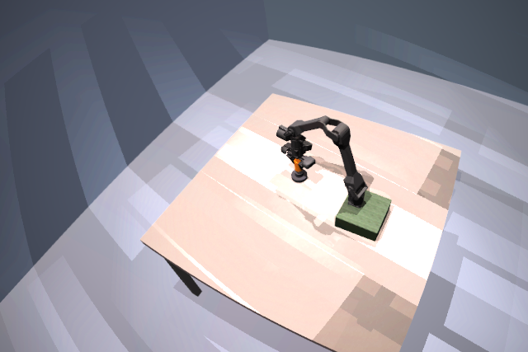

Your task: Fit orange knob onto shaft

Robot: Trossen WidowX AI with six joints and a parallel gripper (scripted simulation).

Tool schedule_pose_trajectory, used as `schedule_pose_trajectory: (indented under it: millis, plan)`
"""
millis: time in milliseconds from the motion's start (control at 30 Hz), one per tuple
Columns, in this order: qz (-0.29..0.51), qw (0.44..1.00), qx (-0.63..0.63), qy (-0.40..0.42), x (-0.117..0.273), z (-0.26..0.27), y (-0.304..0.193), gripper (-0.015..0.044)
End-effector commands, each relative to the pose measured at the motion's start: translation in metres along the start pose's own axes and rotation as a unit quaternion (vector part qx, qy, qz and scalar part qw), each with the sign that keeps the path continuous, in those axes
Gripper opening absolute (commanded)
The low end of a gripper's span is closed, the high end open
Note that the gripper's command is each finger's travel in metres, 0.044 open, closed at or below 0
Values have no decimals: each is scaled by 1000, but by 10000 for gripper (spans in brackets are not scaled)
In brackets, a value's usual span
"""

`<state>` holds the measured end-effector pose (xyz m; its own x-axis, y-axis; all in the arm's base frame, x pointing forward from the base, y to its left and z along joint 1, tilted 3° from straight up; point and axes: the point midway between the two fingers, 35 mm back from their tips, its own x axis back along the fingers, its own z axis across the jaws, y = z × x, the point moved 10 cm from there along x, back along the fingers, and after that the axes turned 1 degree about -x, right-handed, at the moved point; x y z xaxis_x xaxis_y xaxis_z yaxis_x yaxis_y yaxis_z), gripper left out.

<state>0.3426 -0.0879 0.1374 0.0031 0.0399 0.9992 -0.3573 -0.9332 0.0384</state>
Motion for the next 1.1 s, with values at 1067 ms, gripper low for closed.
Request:
schedule_pose_trajectory:
  millis: [1067]
  plan:
    - [0, 994, -107, 2, 3, -3, 0, 0]
